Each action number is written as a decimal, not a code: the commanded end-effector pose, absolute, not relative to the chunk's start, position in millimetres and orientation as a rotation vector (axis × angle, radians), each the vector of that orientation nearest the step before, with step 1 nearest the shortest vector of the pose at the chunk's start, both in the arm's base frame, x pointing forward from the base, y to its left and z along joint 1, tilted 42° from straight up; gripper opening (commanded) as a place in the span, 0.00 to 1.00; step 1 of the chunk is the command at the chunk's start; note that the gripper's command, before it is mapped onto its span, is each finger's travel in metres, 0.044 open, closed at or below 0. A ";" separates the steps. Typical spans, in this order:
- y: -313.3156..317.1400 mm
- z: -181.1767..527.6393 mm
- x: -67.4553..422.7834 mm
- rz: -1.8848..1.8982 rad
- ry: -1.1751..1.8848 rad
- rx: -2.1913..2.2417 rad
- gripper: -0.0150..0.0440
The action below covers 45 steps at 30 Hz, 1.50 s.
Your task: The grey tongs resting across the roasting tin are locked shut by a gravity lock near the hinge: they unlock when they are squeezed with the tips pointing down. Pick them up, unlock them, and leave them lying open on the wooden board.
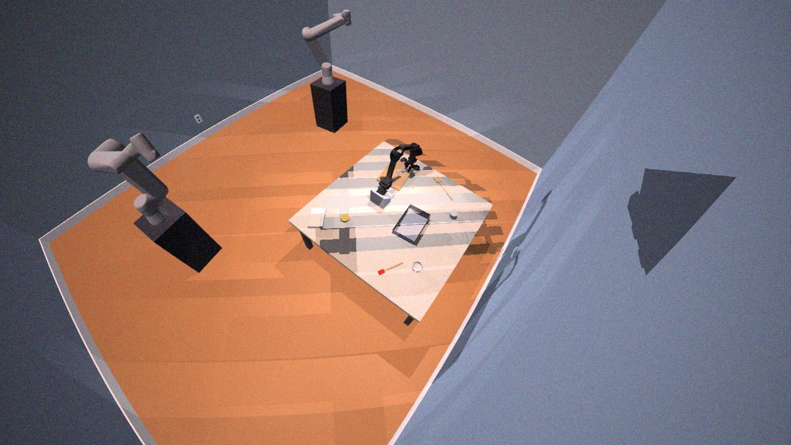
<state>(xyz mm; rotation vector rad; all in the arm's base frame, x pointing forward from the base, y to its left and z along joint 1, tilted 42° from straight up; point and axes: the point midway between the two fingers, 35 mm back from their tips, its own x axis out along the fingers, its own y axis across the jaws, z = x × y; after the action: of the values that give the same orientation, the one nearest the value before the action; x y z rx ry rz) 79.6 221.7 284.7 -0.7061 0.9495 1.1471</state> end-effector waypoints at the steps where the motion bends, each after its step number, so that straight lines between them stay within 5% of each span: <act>1: 221.2 287.6 70.4 1.149 0.919 -0.716 0.00; 45: 202.3 314.9 -27.5 1.333 0.606 -0.686 0.00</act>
<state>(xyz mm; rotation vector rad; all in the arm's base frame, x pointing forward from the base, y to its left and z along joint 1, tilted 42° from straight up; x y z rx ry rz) -23.5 205.0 311.4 -0.7075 0.6264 1.3193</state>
